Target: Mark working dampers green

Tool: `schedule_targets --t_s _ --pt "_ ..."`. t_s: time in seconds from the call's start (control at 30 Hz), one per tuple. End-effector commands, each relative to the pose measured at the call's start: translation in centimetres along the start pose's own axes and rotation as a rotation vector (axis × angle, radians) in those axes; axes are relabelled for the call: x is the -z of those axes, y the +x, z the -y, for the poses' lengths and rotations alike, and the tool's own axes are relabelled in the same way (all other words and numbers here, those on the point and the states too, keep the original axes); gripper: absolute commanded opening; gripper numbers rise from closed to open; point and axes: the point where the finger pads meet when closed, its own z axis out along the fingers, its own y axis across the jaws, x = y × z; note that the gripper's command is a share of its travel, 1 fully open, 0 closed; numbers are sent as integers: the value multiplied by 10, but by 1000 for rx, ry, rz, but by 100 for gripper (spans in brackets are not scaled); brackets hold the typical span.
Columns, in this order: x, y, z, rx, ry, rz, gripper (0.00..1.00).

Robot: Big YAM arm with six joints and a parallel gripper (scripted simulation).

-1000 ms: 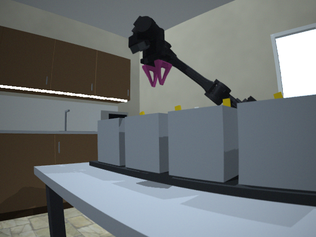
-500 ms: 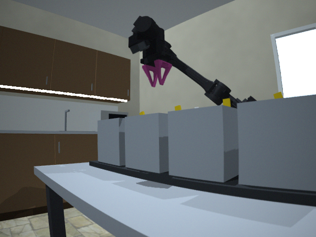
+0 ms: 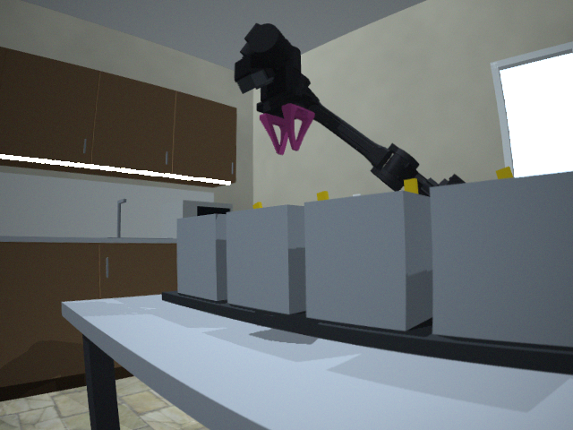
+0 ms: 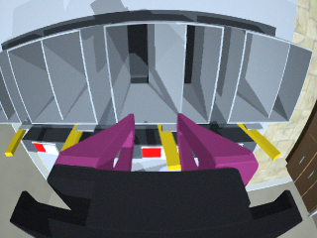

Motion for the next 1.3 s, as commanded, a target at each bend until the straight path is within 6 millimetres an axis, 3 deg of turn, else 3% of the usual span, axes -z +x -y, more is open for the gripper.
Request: schedule_targets --t_s 0.0,0.13,0.43,0.5,0.57,0.63,0.67,0.83,0.93,1.27 --pt "11 -15 -41 -10 -17 21 36" --pt "11 -17 -73 -11 -21 21 36" --pt "12 -9 -167 -9 -19 22 36" --pt "12 -9 -167 -9 -19 22 36" --pt "12 -4 -183 -1 -11 17 36" --pt "-4 -8 -171 -29 2 -10 36" --pt "7 -13 -160 -53 -12 8 36" --pt "5 -13 -162 -50 -11 6 36" --pt "-14 7 -172 -3 17 -28 36" --pt "-10 4 -169 -13 11 -21 36"
